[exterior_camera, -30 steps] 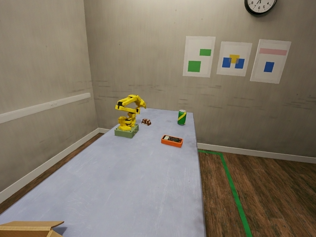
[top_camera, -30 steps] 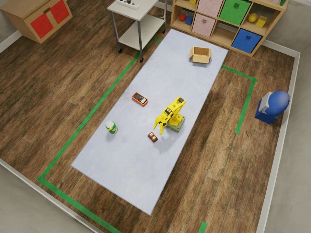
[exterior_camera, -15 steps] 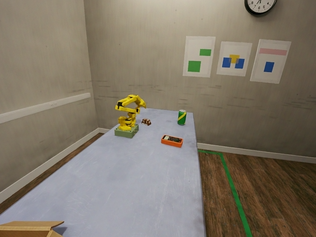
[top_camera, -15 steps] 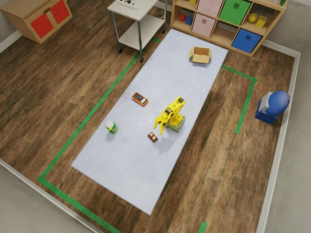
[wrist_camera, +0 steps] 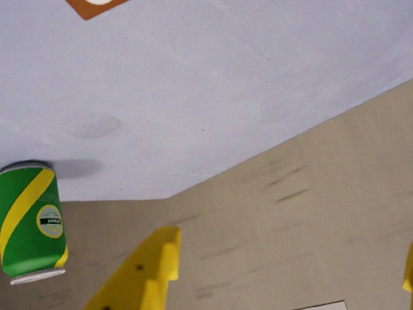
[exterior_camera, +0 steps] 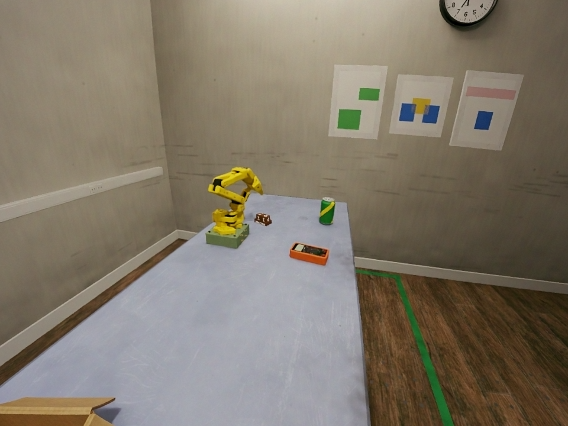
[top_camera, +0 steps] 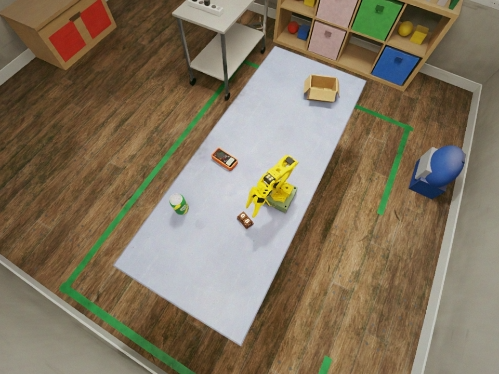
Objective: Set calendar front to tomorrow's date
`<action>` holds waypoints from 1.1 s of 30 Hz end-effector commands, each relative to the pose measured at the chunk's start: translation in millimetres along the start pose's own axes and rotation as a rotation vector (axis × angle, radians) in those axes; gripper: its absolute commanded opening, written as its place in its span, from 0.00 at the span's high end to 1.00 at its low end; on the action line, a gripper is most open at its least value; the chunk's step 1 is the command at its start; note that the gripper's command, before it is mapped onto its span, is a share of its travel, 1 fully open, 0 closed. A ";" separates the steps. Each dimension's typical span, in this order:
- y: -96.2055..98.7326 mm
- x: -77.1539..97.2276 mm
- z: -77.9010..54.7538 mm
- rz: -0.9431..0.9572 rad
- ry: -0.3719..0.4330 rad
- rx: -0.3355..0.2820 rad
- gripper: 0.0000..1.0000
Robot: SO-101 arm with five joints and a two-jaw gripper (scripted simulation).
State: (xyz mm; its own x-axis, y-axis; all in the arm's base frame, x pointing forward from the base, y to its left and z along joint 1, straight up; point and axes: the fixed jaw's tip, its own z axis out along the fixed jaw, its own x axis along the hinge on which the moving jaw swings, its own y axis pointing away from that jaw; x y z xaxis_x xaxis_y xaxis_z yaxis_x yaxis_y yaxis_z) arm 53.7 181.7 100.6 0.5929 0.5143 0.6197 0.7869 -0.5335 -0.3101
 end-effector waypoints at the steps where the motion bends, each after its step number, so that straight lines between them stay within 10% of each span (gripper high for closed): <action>1: 2.1 2.9 -0.8 0.177 -0.032 -0.035 0.65; 33: 5.4 14.3 8.1 1.148 -0.102 -0.263 0.65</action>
State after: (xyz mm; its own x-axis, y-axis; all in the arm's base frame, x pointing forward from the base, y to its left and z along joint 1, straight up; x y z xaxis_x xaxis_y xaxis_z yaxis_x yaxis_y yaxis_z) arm 65.6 191.8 101.2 0.9631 -0.2671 0.0320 -0.2172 -0.8422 -0.4935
